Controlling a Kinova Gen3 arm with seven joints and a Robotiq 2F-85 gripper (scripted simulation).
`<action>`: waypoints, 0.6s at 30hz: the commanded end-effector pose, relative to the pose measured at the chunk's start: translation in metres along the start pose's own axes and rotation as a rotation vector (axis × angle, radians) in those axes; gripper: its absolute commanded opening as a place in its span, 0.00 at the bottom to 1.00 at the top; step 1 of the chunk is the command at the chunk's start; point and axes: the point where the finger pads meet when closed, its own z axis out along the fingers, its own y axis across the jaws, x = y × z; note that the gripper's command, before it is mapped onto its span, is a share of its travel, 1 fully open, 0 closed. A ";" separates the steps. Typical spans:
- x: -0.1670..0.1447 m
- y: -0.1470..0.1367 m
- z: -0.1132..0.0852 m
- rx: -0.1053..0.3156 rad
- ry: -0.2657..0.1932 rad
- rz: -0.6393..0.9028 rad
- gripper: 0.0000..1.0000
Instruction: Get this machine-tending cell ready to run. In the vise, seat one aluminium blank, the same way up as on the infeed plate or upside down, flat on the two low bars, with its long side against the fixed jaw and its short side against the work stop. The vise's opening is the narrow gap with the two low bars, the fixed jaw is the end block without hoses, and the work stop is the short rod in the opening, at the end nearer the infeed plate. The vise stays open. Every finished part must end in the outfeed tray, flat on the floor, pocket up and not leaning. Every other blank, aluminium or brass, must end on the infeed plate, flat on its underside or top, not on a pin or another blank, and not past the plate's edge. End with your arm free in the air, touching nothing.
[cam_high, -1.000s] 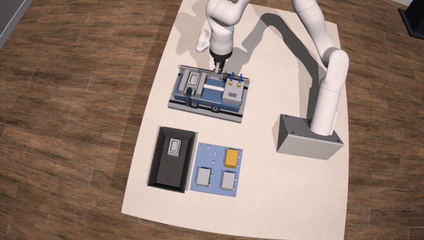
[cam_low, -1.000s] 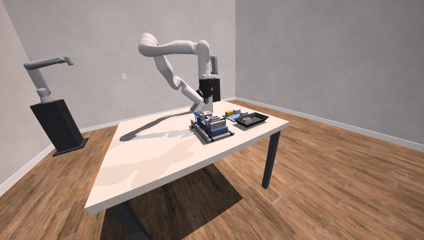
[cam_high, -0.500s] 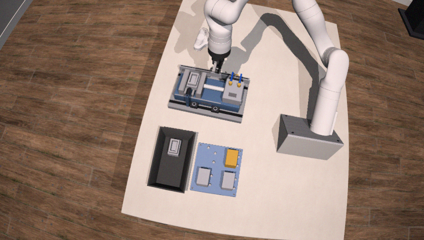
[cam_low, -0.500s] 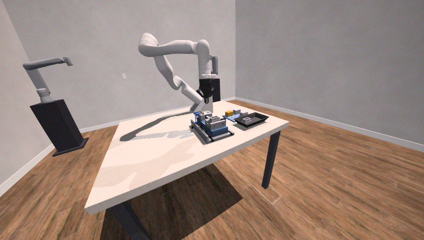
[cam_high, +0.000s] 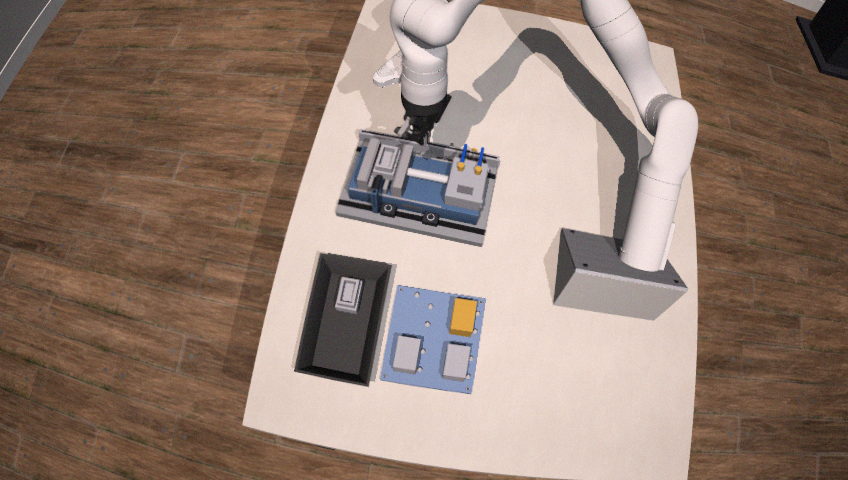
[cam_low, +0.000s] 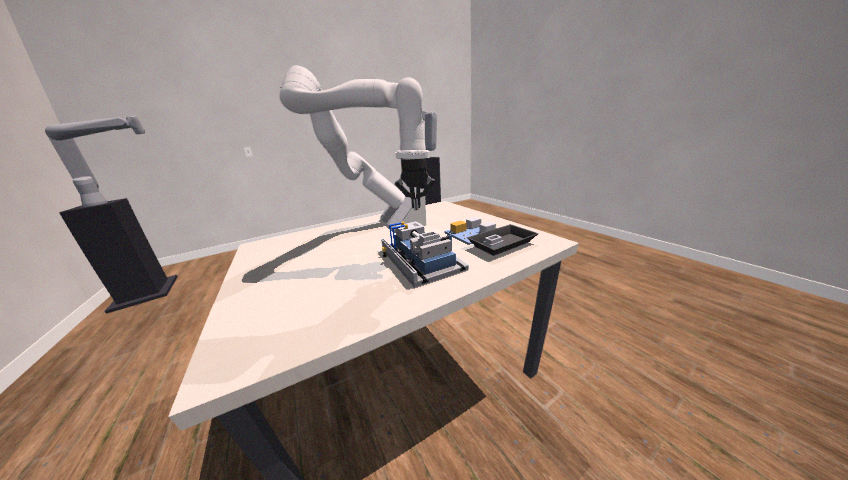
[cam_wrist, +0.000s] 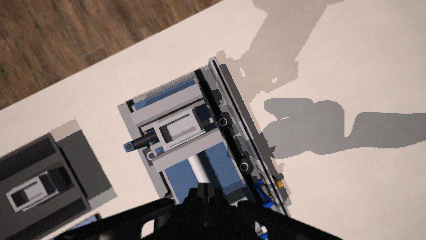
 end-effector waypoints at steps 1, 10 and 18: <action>0.003 -0.009 -0.001 0.005 -0.006 0.130 0.00; 0.018 -0.021 -0.001 0.008 -0.012 0.440 0.00; 0.036 -0.032 -0.002 0.013 -0.014 0.764 0.00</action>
